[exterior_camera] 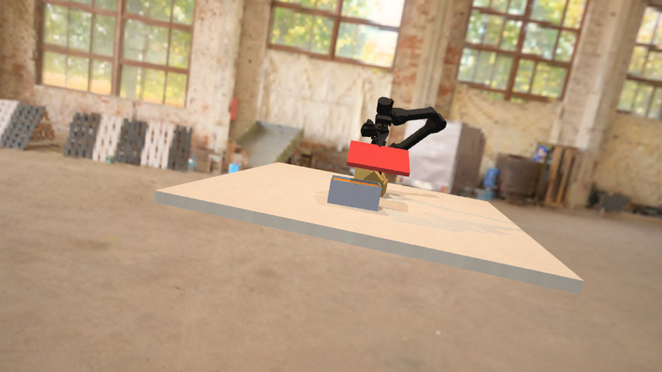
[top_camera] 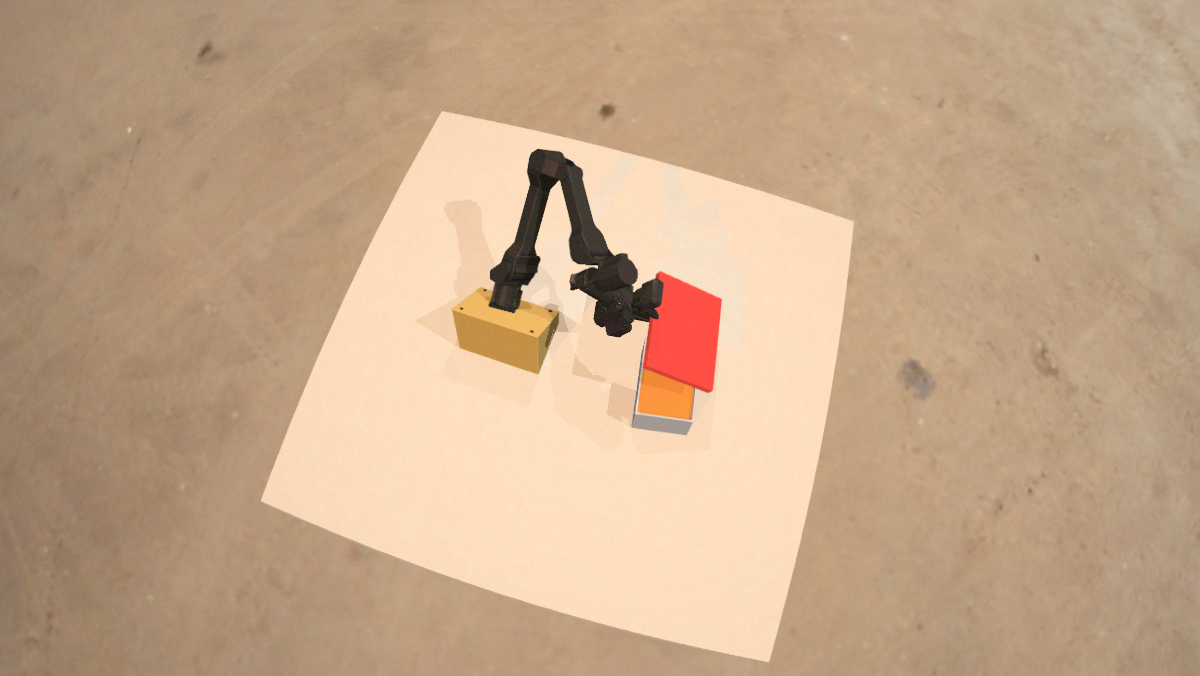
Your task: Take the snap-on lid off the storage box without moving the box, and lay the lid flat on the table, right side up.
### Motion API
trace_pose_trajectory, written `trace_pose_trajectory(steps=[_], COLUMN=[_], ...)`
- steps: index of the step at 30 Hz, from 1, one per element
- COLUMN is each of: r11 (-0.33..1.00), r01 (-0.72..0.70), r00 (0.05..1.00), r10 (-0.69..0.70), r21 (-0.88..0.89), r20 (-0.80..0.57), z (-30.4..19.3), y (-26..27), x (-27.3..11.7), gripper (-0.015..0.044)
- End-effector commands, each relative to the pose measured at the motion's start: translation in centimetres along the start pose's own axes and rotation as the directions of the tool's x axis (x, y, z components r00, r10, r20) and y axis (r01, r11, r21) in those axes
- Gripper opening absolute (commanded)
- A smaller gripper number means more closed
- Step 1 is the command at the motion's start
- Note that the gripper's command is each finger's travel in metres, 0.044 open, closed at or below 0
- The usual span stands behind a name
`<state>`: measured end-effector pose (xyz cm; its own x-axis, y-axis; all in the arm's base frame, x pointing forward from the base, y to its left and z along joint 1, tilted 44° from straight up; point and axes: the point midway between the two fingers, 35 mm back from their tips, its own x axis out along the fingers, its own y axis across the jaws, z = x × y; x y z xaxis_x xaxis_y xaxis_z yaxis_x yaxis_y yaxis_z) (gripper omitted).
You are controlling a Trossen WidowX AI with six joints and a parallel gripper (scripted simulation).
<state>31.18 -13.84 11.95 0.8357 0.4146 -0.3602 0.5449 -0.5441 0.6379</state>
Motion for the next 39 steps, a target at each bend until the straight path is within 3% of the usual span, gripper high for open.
trace_pose_trajectory(steps=[1,39], r11=[1.0,1.0], r01=[-0.003,-0.002], r00=[1.0,1.0], r10=[0.003,0.002], r21=[0.001,0.005], r20=[0.005,0.004], z=[-0.9,-8.5], y=[-0.1,-0.3], x=[-0.1,-0.4], gripper=[0.0,0.0])
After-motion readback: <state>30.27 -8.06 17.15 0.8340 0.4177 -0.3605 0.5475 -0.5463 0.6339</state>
